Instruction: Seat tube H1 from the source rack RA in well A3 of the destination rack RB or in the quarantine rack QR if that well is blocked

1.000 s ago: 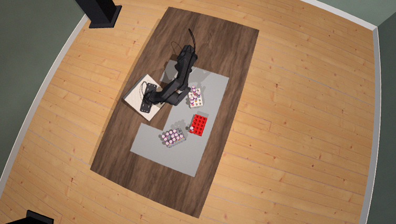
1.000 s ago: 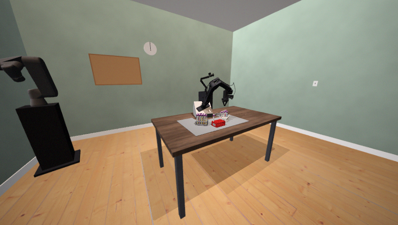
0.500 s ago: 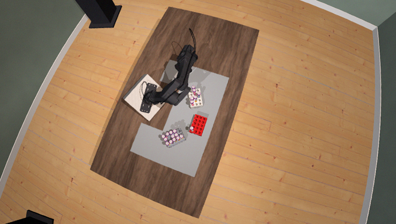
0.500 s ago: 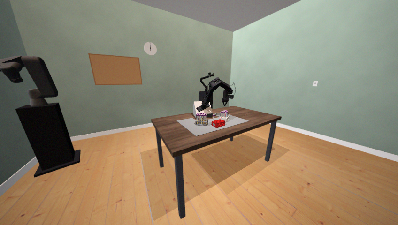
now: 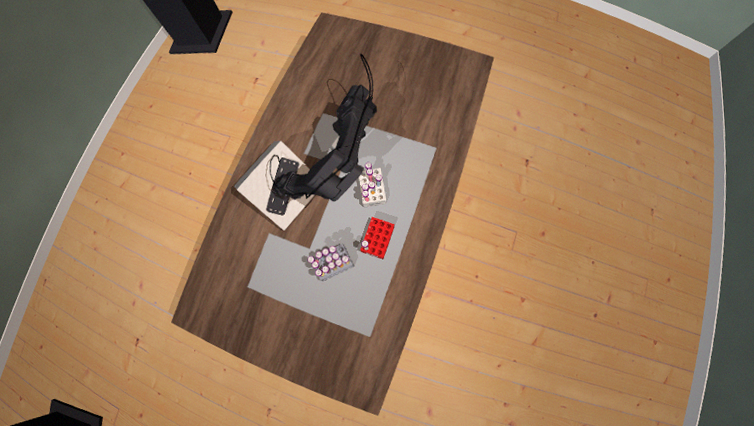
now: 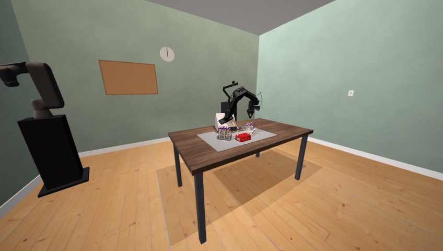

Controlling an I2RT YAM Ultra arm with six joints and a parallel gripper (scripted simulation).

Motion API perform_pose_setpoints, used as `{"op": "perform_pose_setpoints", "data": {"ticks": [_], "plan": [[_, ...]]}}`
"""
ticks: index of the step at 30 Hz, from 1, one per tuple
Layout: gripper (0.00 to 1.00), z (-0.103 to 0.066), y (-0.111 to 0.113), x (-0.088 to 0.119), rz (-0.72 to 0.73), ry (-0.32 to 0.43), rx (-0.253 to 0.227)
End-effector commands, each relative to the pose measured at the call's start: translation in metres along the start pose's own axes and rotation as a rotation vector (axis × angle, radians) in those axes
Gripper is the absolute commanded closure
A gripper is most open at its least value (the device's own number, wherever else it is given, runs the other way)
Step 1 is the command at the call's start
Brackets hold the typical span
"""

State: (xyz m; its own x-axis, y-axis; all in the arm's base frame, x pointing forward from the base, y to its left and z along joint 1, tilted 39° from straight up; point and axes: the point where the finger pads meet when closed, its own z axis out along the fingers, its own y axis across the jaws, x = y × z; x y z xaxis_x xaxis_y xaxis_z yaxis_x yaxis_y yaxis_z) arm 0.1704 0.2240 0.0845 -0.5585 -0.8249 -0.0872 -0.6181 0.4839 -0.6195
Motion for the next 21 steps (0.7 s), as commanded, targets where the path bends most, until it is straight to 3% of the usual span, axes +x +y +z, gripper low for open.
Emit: {"op": "perform_pose_setpoints", "data": {"ticks": [1,8,9,11,21], "plan": [[1.00,-0.016,-0.001,-0.012,0.030,-0.061,-0.016],[1.00,-0.016,-0.001,-0.012,0.030,-0.061,-0.016],[1.00,-0.009,0.010,-0.011,0.011,-0.038,-0.010],[1.00,-0.009,0.010,-0.011,0.011,-0.038,-0.010],[1.00,-0.010,0.053,-0.013,0.015,-0.038,-0.023]]}}
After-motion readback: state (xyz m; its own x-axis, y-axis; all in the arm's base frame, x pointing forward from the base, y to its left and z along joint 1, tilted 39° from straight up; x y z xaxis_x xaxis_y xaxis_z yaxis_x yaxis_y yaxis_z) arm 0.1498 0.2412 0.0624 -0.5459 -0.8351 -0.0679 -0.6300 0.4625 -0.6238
